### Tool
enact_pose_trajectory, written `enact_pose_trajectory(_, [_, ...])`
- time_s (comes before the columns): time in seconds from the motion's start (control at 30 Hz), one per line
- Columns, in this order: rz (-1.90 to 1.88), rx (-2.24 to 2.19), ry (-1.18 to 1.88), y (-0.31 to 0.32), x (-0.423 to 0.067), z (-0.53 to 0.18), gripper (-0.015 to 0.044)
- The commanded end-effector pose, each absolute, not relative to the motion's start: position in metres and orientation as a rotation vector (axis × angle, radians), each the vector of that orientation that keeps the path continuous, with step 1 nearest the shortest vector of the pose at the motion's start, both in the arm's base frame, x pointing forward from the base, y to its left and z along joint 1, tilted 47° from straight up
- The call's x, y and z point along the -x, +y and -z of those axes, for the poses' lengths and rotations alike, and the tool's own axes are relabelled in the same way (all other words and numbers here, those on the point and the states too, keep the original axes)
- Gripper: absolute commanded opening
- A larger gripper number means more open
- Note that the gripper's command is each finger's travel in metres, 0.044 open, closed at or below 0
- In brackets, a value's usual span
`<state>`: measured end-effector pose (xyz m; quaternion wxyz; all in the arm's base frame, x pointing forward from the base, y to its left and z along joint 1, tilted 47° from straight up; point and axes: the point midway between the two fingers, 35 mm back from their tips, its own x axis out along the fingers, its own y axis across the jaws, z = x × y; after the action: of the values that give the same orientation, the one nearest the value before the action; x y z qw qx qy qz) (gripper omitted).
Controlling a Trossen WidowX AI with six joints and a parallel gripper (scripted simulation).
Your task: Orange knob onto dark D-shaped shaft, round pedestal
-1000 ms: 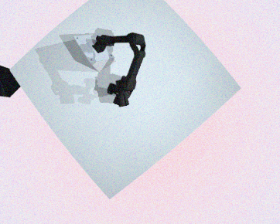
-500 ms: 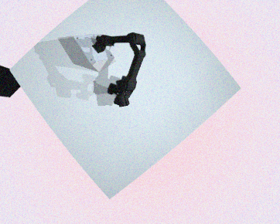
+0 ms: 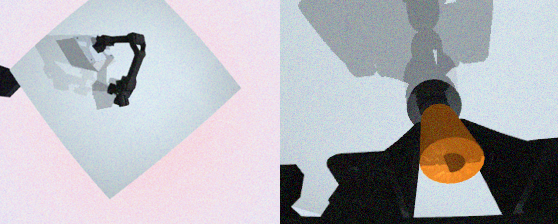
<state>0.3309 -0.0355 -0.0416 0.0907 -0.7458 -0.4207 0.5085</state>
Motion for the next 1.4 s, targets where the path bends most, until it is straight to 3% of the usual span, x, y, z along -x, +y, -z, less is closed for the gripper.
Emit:
enact_pose_trajectory(0.0, [-1.511, 2.216, -1.245, -0.0350, -0.3313, 0.0419, 0.0000])
enact_pose_trajectory(0.37, [-1.514, 2.211, -1.236, -0.0387, -0.3331, 0.0380, 0.0000])
enact_pose_trajectory(0.6, [-1.563, 2.082, -1.033, -0.0399, -0.3349, 0.0393, 0.0000])
enact_pose_trajectory(1.37, [-1.563, 2.082, -1.033, -0.0380, -0.3325, 0.0376, 0.0000])
